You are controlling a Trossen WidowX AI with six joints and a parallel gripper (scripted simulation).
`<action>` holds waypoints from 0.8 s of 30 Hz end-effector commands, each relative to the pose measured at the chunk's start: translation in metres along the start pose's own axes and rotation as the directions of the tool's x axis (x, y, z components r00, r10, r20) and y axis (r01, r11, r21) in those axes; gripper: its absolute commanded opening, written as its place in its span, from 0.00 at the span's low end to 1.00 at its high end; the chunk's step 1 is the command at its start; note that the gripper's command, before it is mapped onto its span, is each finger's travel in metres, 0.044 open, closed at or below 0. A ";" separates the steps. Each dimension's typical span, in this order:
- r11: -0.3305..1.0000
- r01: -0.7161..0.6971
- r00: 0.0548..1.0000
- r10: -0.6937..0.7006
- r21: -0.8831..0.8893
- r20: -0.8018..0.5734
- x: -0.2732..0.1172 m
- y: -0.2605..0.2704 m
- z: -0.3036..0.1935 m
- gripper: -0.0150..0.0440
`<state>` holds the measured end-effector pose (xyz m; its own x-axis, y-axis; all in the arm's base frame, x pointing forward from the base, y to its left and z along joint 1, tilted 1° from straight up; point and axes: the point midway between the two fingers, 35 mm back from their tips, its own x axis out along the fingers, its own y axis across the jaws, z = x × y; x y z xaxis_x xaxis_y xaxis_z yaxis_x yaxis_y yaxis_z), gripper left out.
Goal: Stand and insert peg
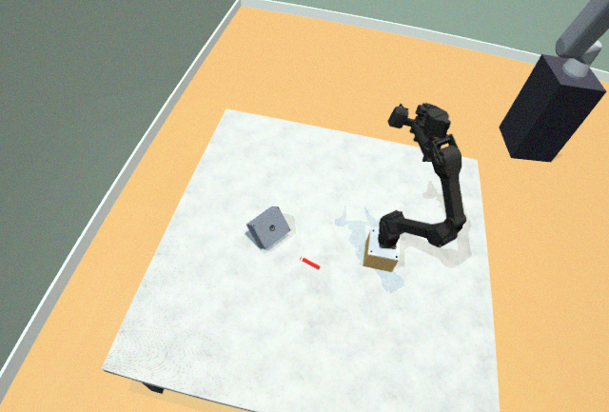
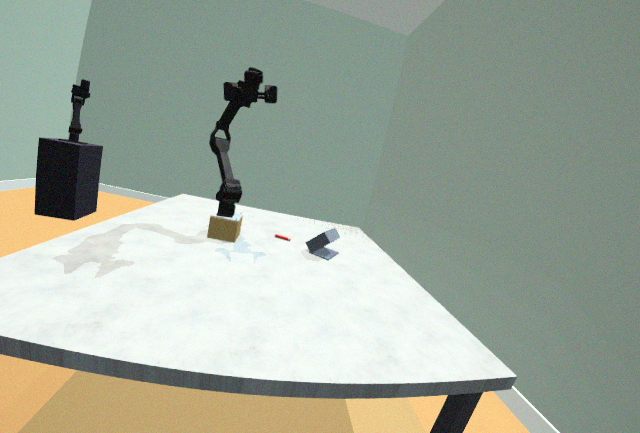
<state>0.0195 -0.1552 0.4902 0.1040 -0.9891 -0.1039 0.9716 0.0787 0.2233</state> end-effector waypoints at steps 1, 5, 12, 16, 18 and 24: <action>1.000 -0.003 1.000 0.003 -0.001 -0.004 0.001 0.001 -0.001 0.98; 0.997 -0.073 0.994 0.071 -0.019 -0.089 0.025 0.025 -0.019 1.00; 0.976 -0.214 0.943 0.193 -0.048 -0.271 0.062 0.079 -0.068 1.00; 0.956 -0.288 0.892 0.245 -0.059 -0.380 0.075 0.111 -0.103 1.00; 0.944 -0.324 0.862 0.266 -0.064 -0.432 0.079 0.127 -0.121 1.00; 0.913 -0.405 0.765 0.306 -0.054 -0.567 0.077 0.167 -0.175 1.00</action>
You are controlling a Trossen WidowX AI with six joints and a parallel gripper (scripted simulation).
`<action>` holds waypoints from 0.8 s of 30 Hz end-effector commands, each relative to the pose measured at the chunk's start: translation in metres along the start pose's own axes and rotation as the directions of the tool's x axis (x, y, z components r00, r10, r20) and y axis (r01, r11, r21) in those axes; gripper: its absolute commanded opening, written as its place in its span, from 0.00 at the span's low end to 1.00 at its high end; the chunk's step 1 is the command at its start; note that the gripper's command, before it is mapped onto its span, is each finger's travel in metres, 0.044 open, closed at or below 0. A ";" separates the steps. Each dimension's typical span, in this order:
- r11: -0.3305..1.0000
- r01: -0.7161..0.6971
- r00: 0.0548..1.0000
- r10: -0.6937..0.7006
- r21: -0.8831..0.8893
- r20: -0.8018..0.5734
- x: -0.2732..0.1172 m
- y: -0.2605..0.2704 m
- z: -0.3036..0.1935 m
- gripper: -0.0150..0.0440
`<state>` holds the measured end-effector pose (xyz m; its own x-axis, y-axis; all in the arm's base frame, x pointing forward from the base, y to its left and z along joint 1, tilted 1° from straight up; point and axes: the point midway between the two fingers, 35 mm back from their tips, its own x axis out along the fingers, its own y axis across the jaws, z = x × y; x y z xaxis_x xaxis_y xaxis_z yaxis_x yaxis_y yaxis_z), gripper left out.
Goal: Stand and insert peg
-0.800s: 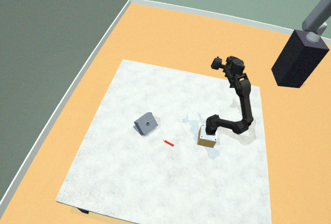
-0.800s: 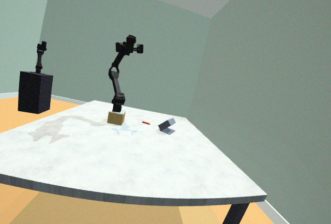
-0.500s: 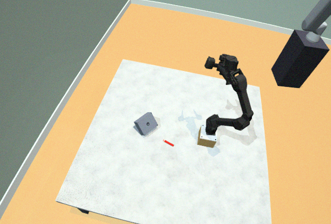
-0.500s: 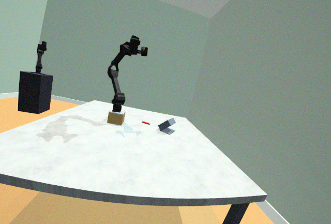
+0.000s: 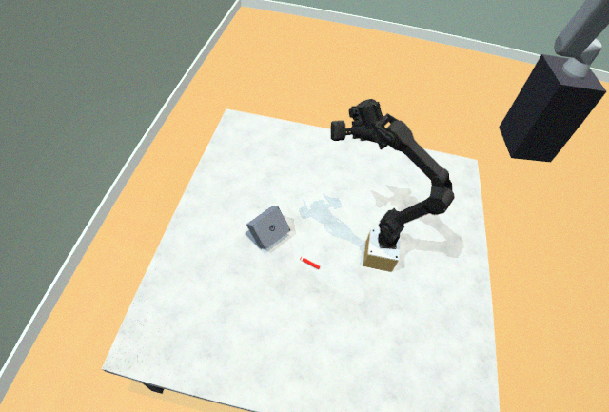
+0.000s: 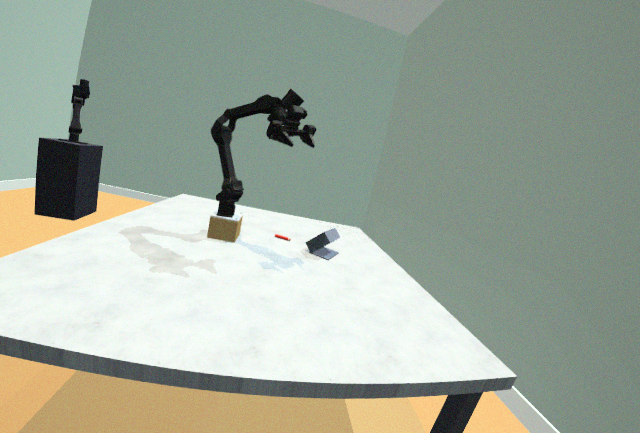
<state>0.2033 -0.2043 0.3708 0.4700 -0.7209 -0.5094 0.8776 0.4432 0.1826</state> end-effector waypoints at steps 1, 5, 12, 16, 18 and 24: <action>0.998 -0.053 0.994 0.051 -0.015 -0.096 0.021 0.027 -0.026 1.00; 0.994 -0.098 0.977 0.089 -0.040 -0.196 0.039 0.054 -0.057 1.00; 0.988 -0.133 0.934 0.100 -0.075 -0.344 0.061 0.091 -0.115 1.00; 0.975 -0.180 0.889 0.105 -0.131 -0.445 0.070 0.113 -0.157 1.00; 0.966 -0.205 0.863 0.101 -0.160 -0.495 0.073 0.124 -0.179 1.00; 0.929 -0.278 0.773 0.065 -0.244 -0.631 0.074 0.147 -0.250 1.00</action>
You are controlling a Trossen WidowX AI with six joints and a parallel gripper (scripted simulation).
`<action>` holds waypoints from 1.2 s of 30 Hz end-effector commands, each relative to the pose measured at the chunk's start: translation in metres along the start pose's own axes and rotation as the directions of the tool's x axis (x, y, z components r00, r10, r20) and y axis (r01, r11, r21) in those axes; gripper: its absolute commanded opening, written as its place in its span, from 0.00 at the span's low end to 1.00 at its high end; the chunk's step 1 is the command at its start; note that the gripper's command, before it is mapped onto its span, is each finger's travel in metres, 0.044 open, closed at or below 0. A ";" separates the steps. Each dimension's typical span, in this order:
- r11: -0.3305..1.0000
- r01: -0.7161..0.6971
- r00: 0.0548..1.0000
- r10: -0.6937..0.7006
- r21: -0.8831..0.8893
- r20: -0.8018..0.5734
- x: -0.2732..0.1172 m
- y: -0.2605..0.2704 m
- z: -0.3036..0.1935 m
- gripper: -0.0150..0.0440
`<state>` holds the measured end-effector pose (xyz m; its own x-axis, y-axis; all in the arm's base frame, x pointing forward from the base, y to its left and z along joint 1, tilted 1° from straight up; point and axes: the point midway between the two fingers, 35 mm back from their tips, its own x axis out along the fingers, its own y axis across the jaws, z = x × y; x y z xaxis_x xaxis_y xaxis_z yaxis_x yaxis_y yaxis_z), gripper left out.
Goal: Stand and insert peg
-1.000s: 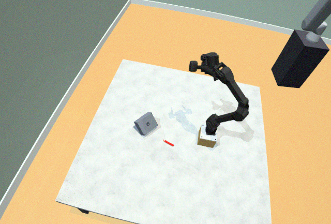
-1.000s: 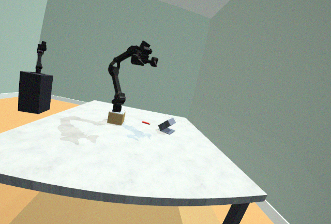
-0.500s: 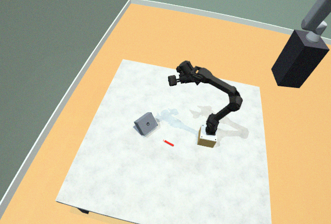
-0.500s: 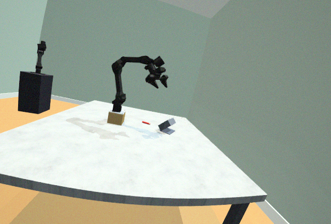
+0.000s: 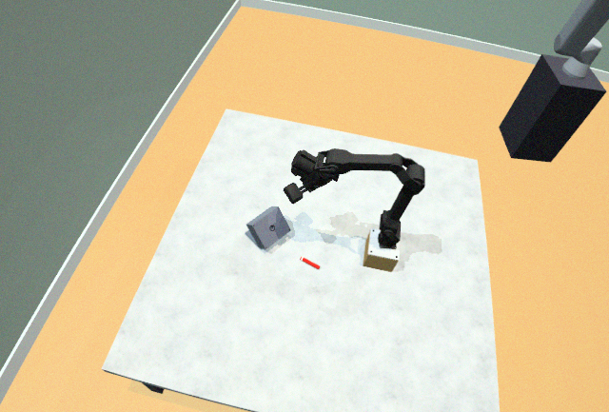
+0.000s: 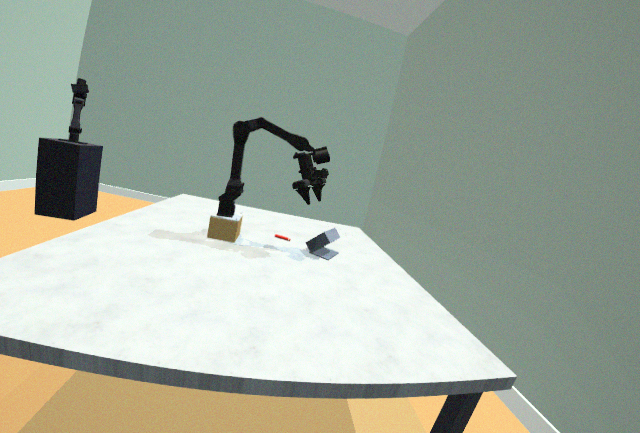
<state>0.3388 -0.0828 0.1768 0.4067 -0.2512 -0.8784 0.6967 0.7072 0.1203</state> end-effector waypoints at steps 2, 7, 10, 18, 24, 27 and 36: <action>0.996 -0.015 0.991 0.003 -0.089 -0.137 0.032 0.027 -0.045 1.00; 0.983 -0.027 0.963 -0.024 -0.184 -0.267 0.060 0.046 -0.095 1.00; 0.970 -0.033 0.940 -0.052 -0.241 -0.338 0.073 0.054 -0.128 1.00; 0.946 -0.040 0.895 -0.110 -0.323 -0.432 0.089 0.059 -0.177 1.00; 0.946 -0.040 0.895 -0.110 -0.323 -0.432 0.096 0.059 -0.180 1.00; 0.946 -0.040 0.895 -0.110 -0.323 -0.432 0.101 0.059 -0.182 1.00; 0.946 -0.040 0.895 -0.110 -0.323 -0.432 0.114 0.058 -0.188 1.00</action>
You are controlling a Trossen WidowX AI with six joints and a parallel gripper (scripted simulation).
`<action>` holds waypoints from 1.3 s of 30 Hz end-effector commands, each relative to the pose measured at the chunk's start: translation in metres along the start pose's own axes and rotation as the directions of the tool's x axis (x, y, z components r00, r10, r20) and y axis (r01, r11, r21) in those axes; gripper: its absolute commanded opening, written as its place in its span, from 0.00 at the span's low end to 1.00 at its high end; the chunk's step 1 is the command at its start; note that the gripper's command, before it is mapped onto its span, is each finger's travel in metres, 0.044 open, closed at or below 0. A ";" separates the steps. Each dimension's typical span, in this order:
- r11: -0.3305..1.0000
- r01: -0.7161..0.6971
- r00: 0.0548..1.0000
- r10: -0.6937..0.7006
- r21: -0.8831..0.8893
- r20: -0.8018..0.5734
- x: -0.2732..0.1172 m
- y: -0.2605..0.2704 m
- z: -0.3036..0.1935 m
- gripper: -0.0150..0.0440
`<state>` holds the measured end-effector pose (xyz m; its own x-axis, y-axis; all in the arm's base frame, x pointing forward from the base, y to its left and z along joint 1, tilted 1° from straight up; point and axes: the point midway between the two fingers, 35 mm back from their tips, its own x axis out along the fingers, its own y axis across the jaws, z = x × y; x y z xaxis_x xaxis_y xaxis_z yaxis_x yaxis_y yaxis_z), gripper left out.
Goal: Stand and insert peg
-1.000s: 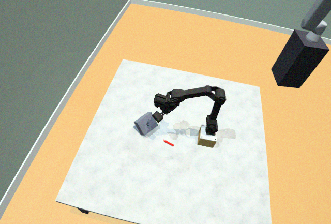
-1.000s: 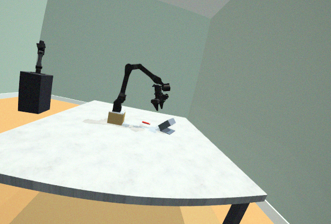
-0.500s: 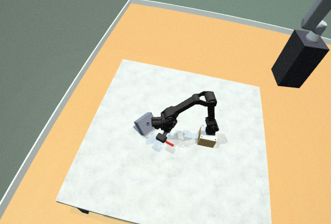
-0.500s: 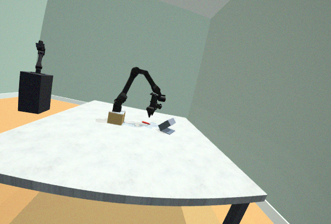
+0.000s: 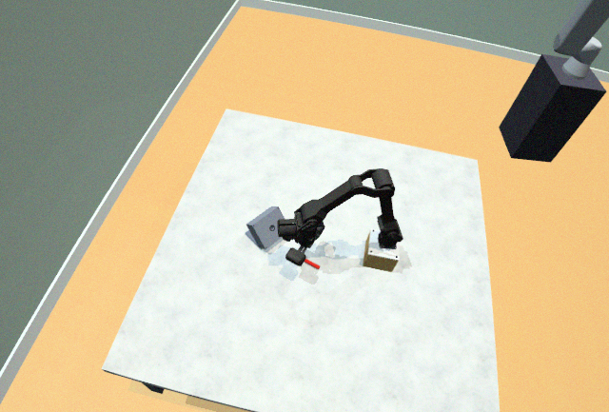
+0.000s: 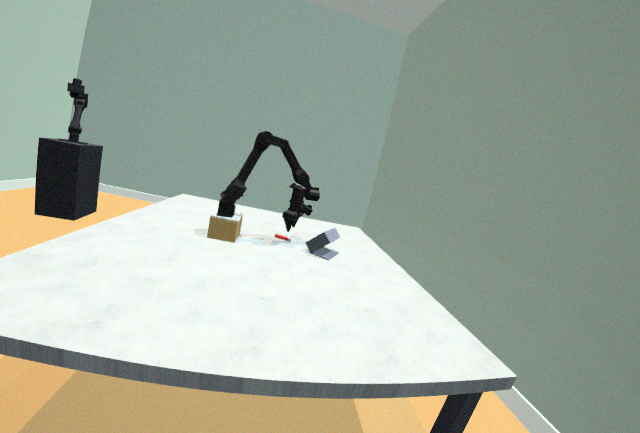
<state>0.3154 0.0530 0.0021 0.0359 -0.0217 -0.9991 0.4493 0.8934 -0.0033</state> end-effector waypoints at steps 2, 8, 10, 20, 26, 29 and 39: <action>1.000 -0.003 1.000 0.003 0.003 -0.006 0.009 0.000 -0.001 1.00; 1.000 -0.003 1.000 0.003 0.003 -0.006 0.019 0.000 -0.001 1.00; 1.000 -0.003 1.000 0.003 0.003 -0.006 0.022 0.000 -0.001 1.00; 1.000 -0.002 1.000 0.002 0.003 -0.006 0.038 0.000 -0.002 1.00; 1.000 -0.002 1.000 0.002 0.003 -0.006 0.047 -0.001 -0.003 1.00; 1.000 -0.002 1.000 0.002 0.003 -0.006 0.052 -0.001 -0.004 1.00; 1.000 -0.002 1.000 0.002 0.003 -0.006 0.054 -0.002 -0.004 0.69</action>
<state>0.3133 0.0513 -0.0515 0.0312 -0.0227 -0.9993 0.4527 0.8916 -0.0061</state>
